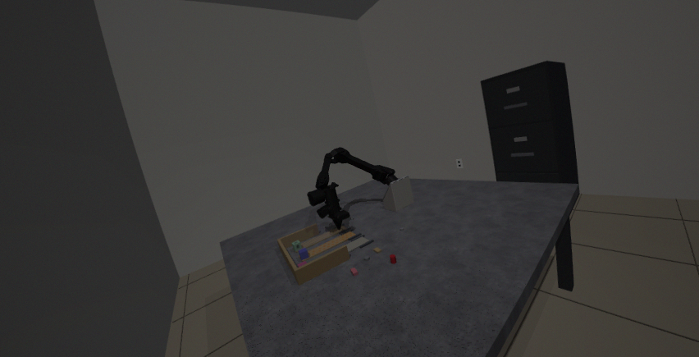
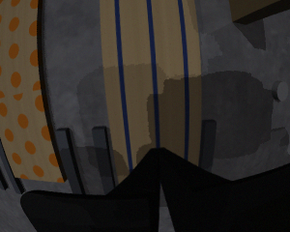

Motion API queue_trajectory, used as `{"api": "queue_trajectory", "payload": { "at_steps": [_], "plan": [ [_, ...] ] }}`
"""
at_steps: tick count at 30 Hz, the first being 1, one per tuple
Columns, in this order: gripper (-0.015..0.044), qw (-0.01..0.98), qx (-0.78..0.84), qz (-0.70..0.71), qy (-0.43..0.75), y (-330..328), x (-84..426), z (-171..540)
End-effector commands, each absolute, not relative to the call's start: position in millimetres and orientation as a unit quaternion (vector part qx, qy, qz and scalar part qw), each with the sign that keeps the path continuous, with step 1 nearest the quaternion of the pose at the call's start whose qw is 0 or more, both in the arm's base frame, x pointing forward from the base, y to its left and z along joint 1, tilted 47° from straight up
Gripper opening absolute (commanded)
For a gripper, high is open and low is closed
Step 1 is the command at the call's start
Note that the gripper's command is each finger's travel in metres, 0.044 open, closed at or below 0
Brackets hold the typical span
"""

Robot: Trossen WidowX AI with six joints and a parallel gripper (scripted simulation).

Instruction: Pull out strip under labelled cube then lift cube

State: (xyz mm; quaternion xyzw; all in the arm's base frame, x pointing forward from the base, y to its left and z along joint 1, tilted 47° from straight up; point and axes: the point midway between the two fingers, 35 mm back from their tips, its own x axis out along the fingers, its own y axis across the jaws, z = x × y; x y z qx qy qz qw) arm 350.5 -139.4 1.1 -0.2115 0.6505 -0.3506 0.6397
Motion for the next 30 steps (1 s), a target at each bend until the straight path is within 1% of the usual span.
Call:
{"api": "queue_trajectory", "payload": {
  "at_steps": [1,11,30],
  "plan": [
    [0.0000,0.639,-0.213,-0.351,0.650,-141.1,349.9,0.2],
    [0.0000,0.639,-0.213,-0.351,0.651,-141.1,347.9,-0.5],
    [0.0000,0.638,-0.213,-0.351,0.651,-135.7,320.1,-3.9]
  ]
}}
